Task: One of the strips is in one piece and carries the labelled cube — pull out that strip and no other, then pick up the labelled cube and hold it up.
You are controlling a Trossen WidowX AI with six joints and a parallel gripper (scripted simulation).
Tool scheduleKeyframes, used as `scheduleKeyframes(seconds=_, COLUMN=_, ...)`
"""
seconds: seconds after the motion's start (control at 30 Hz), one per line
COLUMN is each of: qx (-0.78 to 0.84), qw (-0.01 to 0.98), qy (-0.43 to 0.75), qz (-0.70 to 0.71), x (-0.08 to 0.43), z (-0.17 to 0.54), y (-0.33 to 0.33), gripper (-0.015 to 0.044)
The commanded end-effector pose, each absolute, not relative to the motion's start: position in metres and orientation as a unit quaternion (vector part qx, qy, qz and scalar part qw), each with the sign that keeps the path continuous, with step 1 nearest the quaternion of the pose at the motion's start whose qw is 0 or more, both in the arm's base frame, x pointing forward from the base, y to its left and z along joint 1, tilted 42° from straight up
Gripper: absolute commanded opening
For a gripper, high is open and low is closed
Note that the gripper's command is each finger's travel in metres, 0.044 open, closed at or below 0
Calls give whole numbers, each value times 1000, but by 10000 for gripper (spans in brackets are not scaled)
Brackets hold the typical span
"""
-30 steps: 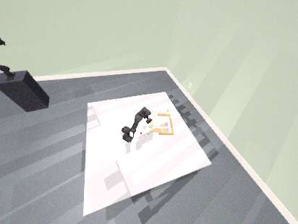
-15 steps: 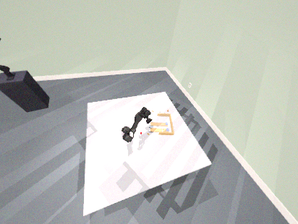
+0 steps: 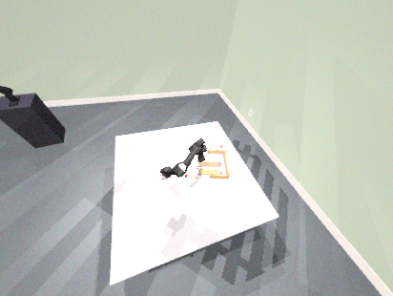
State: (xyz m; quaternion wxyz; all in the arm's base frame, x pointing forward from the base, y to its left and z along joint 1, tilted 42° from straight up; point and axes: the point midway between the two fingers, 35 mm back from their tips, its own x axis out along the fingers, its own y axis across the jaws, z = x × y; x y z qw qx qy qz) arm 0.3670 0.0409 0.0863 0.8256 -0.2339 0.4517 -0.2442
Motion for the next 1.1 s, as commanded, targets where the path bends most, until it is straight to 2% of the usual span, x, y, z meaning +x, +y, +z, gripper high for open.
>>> scheduleKeyframes(seconds=0.0, qx=-193, qw=782, qy=518, qz=-287, x=381, z=65, y=23, gripper=6)
scheduleKeyframes(seconds=0.3, qx=-91, qw=681, qy=604, qz=-403, x=392, z=32, y=-5, gripper=0)
scheduleKeyframes(seconds=1.07, qx=-89, qw=679, qy=605, qz=-406, x=391, z=12, y=-22, gripper=0)
